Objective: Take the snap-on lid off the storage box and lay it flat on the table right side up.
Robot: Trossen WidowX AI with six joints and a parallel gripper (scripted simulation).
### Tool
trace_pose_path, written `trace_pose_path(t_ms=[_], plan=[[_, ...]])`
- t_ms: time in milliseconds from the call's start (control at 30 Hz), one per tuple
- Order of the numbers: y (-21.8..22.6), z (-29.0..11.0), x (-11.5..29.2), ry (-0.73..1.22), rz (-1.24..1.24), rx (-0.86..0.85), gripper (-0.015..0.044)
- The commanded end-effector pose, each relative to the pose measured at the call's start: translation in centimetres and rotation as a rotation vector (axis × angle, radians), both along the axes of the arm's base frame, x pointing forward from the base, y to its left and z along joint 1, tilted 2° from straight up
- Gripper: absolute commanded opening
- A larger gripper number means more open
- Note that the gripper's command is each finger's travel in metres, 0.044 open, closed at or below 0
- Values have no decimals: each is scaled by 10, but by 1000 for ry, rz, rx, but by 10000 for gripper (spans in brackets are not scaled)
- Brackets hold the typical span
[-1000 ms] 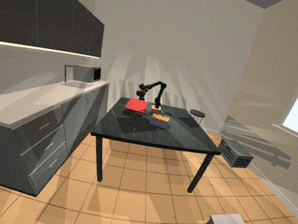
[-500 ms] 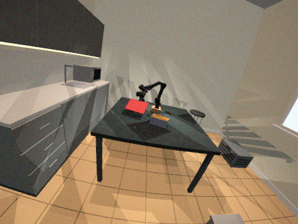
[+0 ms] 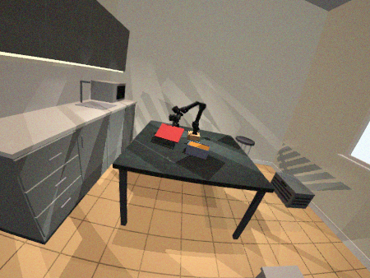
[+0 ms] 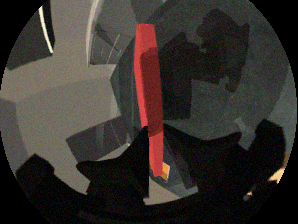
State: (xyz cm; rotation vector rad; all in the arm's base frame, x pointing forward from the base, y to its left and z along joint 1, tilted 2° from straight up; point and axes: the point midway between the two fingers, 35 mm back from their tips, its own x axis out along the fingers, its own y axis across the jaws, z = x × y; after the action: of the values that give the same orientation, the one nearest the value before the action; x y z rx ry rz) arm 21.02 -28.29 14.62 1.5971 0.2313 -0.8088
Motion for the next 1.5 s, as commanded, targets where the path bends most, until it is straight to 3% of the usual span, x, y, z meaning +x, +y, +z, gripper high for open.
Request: trace_pose_path(t_ms=[0,1467], plan=[[0,-1,1,-7,6,-6,0],[-1,-37,2,-7,6,-6,0]])
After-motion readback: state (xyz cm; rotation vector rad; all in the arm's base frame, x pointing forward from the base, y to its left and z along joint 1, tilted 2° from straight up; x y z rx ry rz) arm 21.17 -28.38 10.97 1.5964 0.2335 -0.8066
